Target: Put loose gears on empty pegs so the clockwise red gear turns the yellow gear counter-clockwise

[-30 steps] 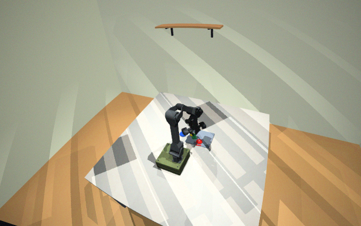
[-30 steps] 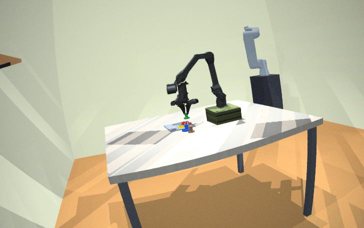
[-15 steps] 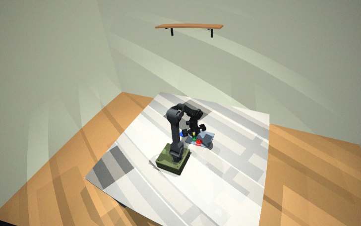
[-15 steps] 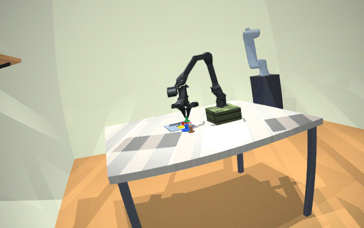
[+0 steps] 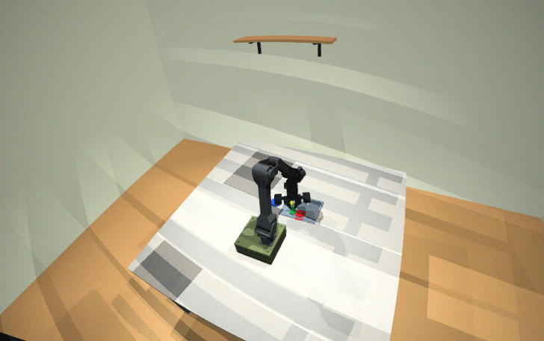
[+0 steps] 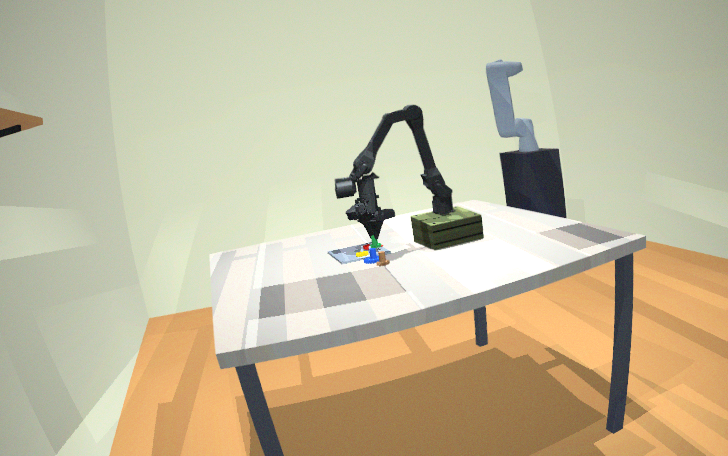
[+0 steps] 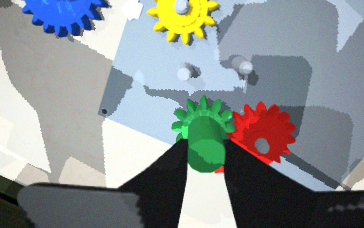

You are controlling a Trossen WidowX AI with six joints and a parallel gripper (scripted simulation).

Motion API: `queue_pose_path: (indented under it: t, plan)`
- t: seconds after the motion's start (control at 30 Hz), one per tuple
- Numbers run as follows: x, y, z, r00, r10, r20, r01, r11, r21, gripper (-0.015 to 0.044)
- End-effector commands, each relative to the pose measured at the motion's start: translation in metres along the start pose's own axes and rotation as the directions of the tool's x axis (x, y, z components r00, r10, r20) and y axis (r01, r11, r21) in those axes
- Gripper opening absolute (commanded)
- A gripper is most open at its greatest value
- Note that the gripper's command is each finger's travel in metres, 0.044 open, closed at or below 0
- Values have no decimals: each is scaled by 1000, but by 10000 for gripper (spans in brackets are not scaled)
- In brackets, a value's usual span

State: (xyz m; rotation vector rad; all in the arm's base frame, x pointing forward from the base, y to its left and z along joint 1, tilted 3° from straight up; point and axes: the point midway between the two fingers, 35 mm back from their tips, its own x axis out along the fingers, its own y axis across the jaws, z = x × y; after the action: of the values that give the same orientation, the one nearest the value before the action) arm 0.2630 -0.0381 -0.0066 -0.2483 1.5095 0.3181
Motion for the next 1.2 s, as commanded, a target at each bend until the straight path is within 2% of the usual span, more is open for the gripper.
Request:
queue_pose_path:
  t: [0.0, 0.6, 0.9, 1.07, 1.17]
  plan:
    - [1, 0, 0, 1000, 2, 2, -2, 1000, -8, 0]
    - [5, 0, 0, 1000, 2, 2, -1, 897, -442, 0]
    - [7, 0, 1, 1000, 2, 2, -1, 933, -360, 0]
    - [6, 0, 1, 1000, 2, 2, -1, 950, -312, 131]
    - [4, 1, 1, 1000, 2, 2, -1, 968, -251, 140]
